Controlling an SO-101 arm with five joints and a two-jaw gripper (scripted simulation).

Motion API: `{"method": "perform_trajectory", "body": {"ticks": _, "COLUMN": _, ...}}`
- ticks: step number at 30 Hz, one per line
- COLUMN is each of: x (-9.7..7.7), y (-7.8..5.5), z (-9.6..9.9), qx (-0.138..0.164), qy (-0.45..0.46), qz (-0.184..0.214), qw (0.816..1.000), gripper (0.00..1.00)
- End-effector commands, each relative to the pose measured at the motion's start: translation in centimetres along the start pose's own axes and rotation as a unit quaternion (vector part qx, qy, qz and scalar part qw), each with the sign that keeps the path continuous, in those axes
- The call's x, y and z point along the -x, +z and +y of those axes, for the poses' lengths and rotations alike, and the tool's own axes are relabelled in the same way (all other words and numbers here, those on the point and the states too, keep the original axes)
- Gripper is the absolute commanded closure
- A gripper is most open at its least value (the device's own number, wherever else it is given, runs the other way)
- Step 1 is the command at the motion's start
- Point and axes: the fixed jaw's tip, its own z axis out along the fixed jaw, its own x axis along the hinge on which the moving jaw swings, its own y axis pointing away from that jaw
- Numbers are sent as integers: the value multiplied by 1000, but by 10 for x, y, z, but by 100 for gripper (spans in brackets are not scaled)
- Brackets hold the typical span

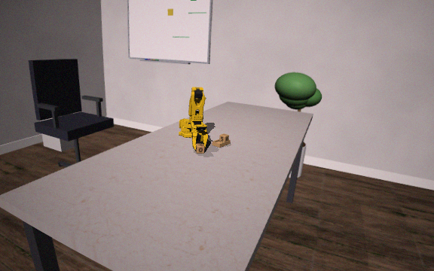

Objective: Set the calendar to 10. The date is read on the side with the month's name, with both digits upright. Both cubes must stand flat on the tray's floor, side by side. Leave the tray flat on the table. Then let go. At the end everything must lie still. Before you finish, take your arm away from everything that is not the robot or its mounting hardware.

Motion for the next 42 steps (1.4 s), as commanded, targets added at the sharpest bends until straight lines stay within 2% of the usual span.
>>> {"method": "perform_trajectory", "body": {"ticks": 1, "x": 9, "y": 3, "z": -1, "qx": -3, "qy": -4, "qz": -26, "qw": 1000, "gripper": 100}}
{"method": "perform_trajectory", "body": {"ticks": 24, "x": 8, "y": 3, "z": -1, "qx": -3, "qy": -4, "qz": -26, "qw": 1000, "gripper": 100}}
{"method": "perform_trajectory", "body": {"ticks": 34, "x": 8, "y": 3, "z": -1, "qx": -3, "qy": -4, "qz": -26, "qw": 1000, "gripper": 83}}
{"method": "perform_trajectory", "body": {"ticks": 42, "x": 8, "y": 3, "z": -1, "qx": -3, "qy": -4, "qz": -26, "qw": 1000, "gripper": 81}}
